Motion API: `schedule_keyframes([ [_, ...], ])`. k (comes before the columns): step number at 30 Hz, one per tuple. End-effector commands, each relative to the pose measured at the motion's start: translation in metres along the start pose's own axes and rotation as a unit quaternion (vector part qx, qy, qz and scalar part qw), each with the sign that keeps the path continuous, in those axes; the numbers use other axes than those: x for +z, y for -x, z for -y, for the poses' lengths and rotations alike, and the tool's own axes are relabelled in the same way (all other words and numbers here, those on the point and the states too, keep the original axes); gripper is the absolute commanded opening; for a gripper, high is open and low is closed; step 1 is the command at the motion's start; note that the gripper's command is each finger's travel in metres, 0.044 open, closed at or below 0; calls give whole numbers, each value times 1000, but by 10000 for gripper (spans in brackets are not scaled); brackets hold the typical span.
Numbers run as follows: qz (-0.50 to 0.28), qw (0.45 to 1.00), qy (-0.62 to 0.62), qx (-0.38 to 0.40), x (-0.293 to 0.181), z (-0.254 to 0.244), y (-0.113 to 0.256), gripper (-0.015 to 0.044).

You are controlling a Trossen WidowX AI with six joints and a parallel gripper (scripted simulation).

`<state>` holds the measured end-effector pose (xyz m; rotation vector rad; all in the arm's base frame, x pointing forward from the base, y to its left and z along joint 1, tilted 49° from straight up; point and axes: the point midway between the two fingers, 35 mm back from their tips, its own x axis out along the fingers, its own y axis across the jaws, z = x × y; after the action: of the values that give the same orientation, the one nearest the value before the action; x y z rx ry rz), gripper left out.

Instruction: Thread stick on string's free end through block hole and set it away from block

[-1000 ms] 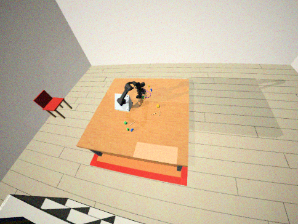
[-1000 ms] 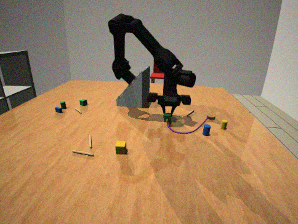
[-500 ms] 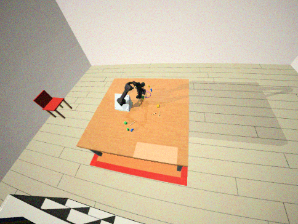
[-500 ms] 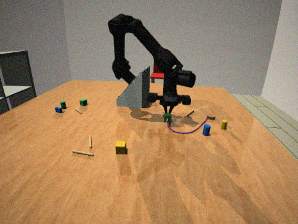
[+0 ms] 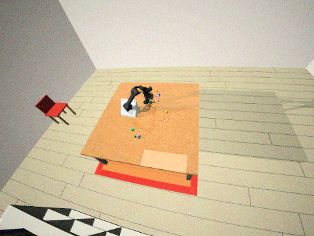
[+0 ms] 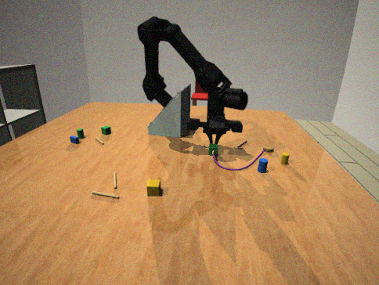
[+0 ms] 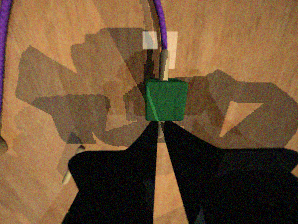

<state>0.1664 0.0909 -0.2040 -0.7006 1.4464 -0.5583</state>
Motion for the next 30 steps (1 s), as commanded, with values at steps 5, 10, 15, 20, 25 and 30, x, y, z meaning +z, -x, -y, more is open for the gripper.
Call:
schedule_keyframes([
  [5,3,1000,4,-1,-2,1,0,0],
  [10,3,1000,4,0,-8,1,0,0],
  [15,2,1000,4,0,-14,1,0,0],
  [20,2,1000,4,0,-20,1,0,0],
  [25,2,1000,4,0,-26,1,0,0],
  [30,2,1000,4,1,-32,1,1,0],
])
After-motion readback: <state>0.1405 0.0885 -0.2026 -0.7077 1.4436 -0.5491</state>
